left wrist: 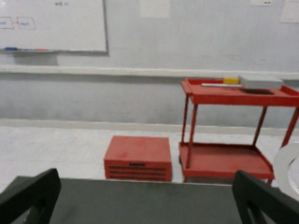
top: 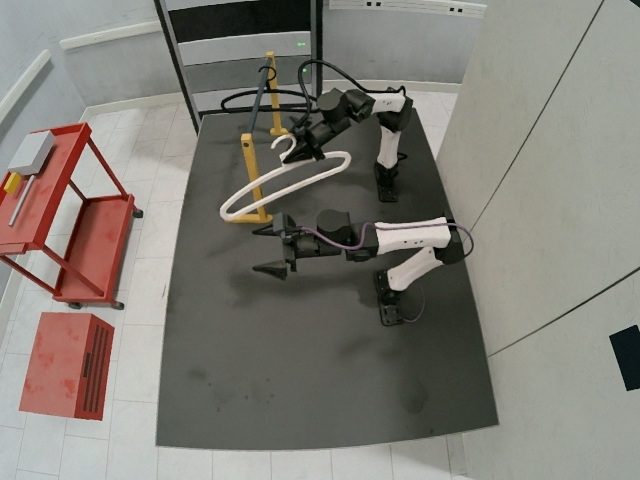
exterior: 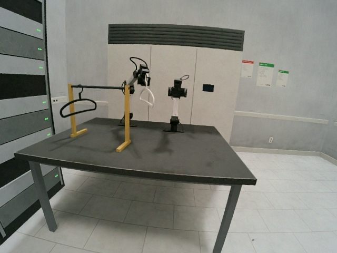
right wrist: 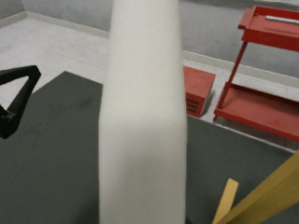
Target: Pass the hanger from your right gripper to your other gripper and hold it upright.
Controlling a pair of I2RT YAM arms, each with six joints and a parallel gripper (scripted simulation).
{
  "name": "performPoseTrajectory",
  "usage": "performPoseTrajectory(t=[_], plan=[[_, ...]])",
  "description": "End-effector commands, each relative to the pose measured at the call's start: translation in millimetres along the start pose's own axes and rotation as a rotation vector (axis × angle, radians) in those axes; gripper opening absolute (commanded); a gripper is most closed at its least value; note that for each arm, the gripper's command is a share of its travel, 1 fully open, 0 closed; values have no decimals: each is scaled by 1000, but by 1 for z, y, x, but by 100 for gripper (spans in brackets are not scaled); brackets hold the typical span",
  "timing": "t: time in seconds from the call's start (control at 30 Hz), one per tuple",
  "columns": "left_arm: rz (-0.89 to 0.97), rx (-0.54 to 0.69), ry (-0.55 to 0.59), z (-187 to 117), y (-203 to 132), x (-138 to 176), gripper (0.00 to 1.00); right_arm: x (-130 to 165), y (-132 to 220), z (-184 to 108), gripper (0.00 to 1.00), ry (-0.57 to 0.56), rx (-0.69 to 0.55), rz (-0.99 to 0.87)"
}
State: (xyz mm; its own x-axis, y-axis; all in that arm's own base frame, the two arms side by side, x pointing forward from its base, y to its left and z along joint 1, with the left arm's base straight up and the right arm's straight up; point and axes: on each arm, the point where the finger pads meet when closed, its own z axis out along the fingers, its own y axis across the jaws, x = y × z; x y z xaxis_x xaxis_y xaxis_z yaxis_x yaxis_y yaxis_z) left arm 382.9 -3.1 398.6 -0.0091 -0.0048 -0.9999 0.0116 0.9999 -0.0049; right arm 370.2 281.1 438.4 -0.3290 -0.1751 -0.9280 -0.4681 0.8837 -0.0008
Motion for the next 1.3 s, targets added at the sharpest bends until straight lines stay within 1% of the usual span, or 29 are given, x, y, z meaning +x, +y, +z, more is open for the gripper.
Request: performPoseTrajectory(t=[0.0,0.53,0.57,0.63,0.73,0.87,0.9,0.97,1.03,1.1,1.2,1.27], plan=[[-2,1,-18,-2,0,-7,100,-7,-1,-6,0,-24,-1,4],[-2,1,-18,-2,0,-7,100,-7,-1,-6,0,-24,-1,4],[-2,1,-18,-2,0,-7,100,-18,-2,-14,0,-61,-4,13],[-2,1,-18,-2,0,-7,100,-31,-3,-25,0,-103,-7,23],[-2,1,-18,-2,0,-7,100,-27,-2,-17,0,-87,-5,19],[-57,37,28,-7,-7,-3,55,-24,-2,-19,0,-83,2,24],[-82,51,52,-9,-10,1,47,-26,-2,-23,0,-91,1,27],[-126,77,91,-13,-15,6,47,-26,-2,-24,0,-92,3,28],[-203,120,153,-20,-24,11,47,-22,-1,-24,0,-84,5,28],[-203,120,153,-20,-24,11,47,-22,-1,-24,0,-84,5,28],[-370,211,273,-39,-43,18,47,-17,0,-26,0,-80,9,28],[-459,260,322,-51,-53,14,47,-15,2,-29,0,-79,9,28]])
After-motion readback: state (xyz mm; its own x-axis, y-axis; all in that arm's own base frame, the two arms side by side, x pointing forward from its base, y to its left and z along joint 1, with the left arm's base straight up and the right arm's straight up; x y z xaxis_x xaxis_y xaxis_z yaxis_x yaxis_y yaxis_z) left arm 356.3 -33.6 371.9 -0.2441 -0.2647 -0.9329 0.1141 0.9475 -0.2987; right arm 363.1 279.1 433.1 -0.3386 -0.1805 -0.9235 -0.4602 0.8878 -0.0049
